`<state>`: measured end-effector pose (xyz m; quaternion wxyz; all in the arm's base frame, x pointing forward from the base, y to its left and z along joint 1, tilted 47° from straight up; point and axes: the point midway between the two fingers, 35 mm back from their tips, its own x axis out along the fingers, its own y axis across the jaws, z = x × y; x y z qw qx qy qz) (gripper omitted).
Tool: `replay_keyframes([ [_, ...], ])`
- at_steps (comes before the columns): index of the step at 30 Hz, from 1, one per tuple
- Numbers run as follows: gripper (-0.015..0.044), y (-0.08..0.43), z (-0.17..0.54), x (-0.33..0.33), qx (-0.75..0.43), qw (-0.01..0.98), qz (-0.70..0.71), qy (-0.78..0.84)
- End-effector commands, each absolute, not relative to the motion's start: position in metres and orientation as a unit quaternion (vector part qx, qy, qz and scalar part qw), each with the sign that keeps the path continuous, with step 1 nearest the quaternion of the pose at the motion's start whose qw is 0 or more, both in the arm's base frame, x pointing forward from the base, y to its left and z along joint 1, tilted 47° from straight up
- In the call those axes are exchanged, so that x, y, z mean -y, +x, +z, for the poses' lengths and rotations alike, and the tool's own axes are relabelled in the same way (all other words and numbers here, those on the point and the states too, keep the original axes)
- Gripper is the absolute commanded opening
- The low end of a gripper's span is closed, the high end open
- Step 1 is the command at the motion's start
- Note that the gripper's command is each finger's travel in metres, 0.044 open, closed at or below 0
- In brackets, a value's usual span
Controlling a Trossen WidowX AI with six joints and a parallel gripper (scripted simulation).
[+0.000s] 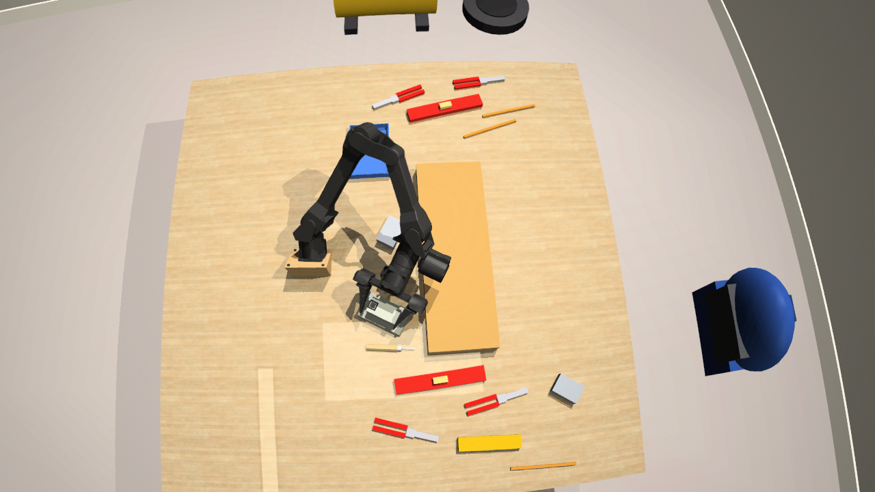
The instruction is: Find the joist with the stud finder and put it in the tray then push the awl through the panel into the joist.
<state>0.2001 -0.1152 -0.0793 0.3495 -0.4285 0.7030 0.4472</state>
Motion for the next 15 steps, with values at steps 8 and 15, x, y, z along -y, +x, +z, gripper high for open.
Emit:
replay_keyframes([
  [8, 0.0440, 0.211, -0.059, 0.109, -0.703, 0.353, 0.444, -0.430],
  [15, 0.0440, 0.214, -0.050, 0.114, -0.702, 0.353, 0.444, -0.430],
])
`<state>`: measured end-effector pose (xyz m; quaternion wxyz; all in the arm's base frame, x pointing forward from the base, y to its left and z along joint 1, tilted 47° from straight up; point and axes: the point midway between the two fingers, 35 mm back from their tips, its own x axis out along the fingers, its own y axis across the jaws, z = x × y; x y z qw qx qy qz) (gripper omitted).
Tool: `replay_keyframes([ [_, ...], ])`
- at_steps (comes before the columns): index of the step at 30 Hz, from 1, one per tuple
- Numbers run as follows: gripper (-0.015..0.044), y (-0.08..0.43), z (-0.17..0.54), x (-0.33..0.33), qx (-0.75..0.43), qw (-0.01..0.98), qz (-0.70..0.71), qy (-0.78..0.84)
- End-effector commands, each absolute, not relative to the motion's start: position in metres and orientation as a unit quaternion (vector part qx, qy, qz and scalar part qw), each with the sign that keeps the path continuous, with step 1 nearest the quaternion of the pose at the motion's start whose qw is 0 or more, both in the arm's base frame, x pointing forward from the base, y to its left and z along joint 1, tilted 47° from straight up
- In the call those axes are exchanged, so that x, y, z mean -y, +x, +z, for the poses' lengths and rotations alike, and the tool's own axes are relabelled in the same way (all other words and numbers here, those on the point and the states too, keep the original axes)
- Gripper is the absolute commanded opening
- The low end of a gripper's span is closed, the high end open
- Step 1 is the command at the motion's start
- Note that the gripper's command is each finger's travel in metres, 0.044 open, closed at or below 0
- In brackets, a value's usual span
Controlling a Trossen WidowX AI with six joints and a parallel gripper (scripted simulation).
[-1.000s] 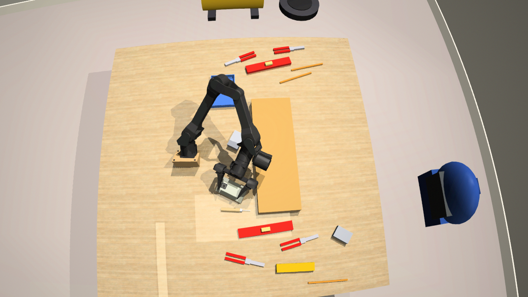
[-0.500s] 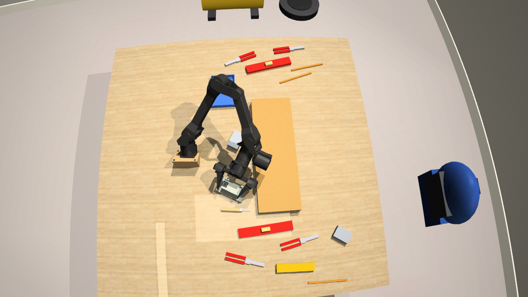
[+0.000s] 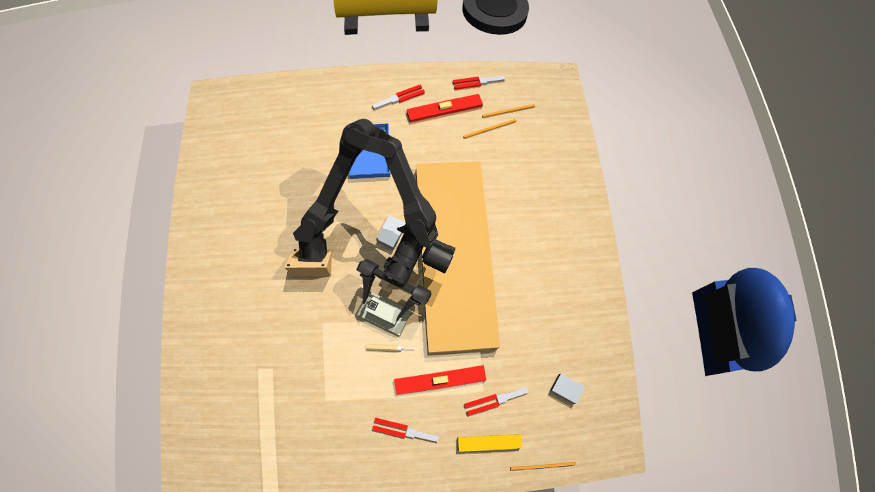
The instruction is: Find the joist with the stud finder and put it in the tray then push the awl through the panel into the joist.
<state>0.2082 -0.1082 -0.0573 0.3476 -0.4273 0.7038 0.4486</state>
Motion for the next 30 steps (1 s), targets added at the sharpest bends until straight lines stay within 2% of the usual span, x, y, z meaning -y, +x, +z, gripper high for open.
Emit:
replay_keyframes([
  [1, 0.0440, 0.214, -0.045, 0.120, -0.702, 0.352, 0.445, -0.430],
  [6, 0.0440, 0.212, -0.010, 0.161, -0.704, 0.347, 0.447, -0.429],
  [12, 0.0440, 0.211, -0.014, 0.158, -0.705, 0.350, 0.446, -0.426],
  [14, 0.0440, 0.208, -0.020, 0.157, -0.714, 0.393, 0.426, -0.392],
  [18, 0.0440, 0.198, -0.046, 0.148, -0.727, 0.599, 0.297, -0.155],
  [21, 0.0440, 0.199, -0.056, 0.144, -0.690, 0.697, 0.186, 0.064],
  [25, 0.0440, 0.202, -0.059, 0.141, -0.588, 0.719, 0.069, 0.364],
  [30, 0.0440, 0.203, -0.058, 0.141, -0.564, 0.712, 0.052, 0.414],
])
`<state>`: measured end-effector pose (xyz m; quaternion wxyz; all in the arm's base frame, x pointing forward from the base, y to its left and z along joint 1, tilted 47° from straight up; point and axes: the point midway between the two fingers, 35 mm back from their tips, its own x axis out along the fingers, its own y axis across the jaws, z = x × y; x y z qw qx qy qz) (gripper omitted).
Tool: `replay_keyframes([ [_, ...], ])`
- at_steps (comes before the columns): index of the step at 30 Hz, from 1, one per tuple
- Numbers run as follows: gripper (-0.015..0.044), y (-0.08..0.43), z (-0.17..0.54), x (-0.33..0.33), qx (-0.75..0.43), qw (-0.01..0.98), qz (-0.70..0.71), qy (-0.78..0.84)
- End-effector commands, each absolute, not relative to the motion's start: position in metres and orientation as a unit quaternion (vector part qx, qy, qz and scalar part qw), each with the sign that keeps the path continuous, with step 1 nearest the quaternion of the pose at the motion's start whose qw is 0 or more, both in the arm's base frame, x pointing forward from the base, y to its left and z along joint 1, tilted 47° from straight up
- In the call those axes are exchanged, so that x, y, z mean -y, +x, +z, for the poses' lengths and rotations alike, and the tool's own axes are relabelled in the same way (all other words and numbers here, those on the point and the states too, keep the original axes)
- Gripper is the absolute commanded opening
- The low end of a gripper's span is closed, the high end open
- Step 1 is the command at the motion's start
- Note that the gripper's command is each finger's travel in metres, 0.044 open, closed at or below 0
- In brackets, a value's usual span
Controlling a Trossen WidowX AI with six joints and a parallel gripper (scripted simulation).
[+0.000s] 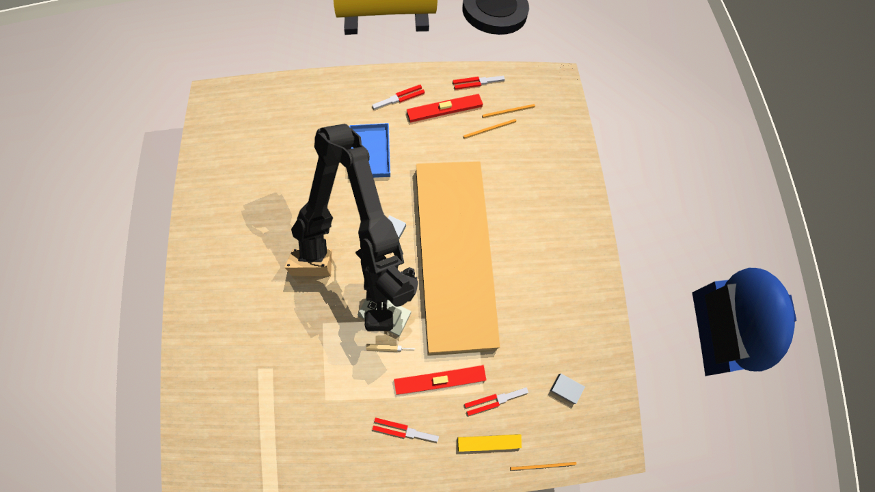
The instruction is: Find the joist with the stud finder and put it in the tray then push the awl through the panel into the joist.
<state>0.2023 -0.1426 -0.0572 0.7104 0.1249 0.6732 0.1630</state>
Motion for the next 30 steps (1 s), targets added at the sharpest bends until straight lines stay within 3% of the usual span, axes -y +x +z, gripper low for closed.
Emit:
replay_keyframes([
  [1, 0.0440, 0.203, -0.058, 0.141, -0.564, 0.712, 0.052, 0.414],
  [30, 0.0440, 0.203, -0.071, 0.129, -0.564, 0.712, 0.052, 0.414],
])
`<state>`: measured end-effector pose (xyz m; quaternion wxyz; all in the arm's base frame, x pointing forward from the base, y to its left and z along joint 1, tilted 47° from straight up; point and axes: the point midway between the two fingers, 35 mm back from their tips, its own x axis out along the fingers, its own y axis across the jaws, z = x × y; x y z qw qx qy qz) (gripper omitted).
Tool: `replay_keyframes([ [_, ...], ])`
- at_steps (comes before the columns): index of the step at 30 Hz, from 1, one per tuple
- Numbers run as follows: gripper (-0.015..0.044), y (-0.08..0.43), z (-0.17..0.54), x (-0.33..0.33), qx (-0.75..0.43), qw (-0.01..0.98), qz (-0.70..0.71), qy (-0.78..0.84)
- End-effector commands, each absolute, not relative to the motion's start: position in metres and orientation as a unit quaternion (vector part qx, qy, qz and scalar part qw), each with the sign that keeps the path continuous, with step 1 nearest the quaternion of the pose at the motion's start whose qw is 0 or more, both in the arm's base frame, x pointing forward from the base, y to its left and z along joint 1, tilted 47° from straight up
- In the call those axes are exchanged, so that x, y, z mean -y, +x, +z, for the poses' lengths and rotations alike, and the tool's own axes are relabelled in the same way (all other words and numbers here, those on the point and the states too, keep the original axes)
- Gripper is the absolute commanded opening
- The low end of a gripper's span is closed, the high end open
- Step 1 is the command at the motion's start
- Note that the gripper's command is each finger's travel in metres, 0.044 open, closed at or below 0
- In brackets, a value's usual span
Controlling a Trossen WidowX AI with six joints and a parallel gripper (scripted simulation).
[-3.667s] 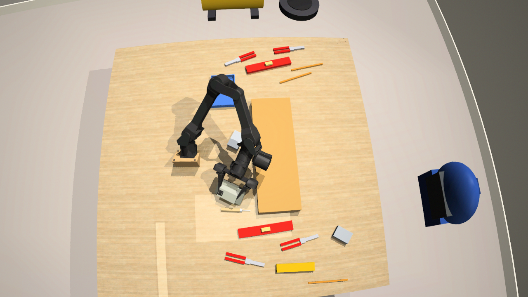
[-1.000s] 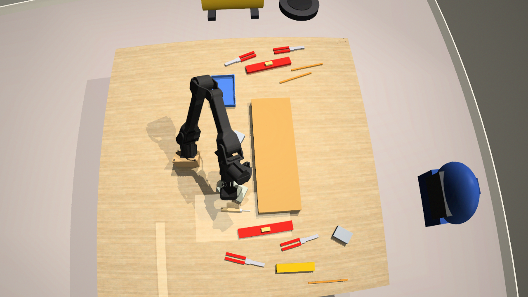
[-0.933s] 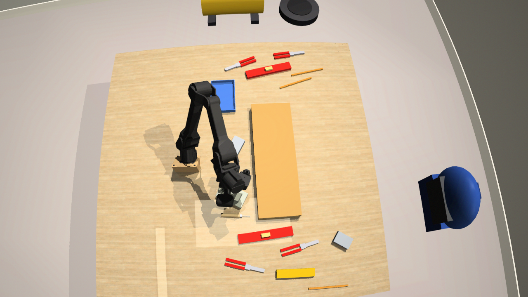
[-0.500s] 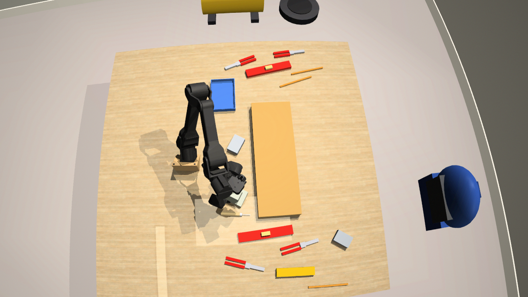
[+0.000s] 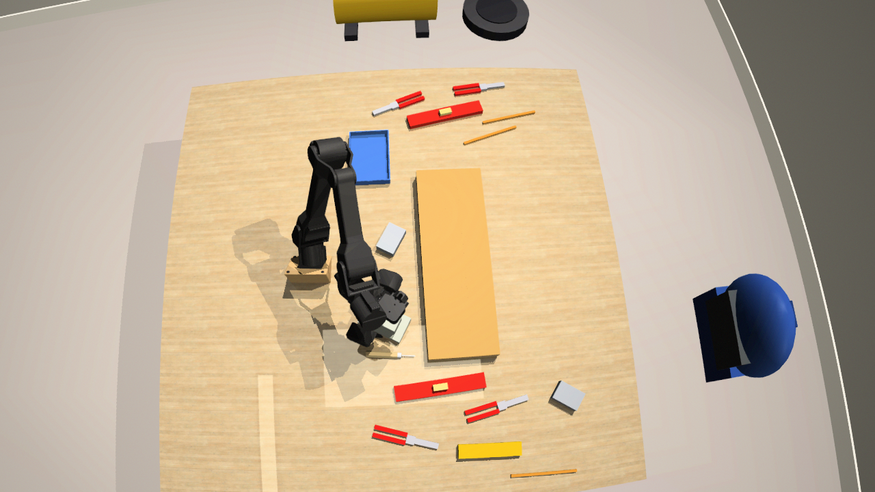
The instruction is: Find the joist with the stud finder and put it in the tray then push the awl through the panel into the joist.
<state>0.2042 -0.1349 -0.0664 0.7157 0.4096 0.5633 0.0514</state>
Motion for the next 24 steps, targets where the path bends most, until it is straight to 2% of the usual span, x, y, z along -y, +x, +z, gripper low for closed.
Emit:
replay_keyframes([
  [1, 0.0440, 0.203, -0.072, 0.127, -0.564, 0.712, 0.052, 0.414],
  [21, 0.0440, 0.201, -0.092, 0.105, -0.564, 0.712, 0.053, 0.415],
  [24, 0.0361, 0.201, -0.092, 0.105, -0.564, 0.712, 0.053, 0.415],
])
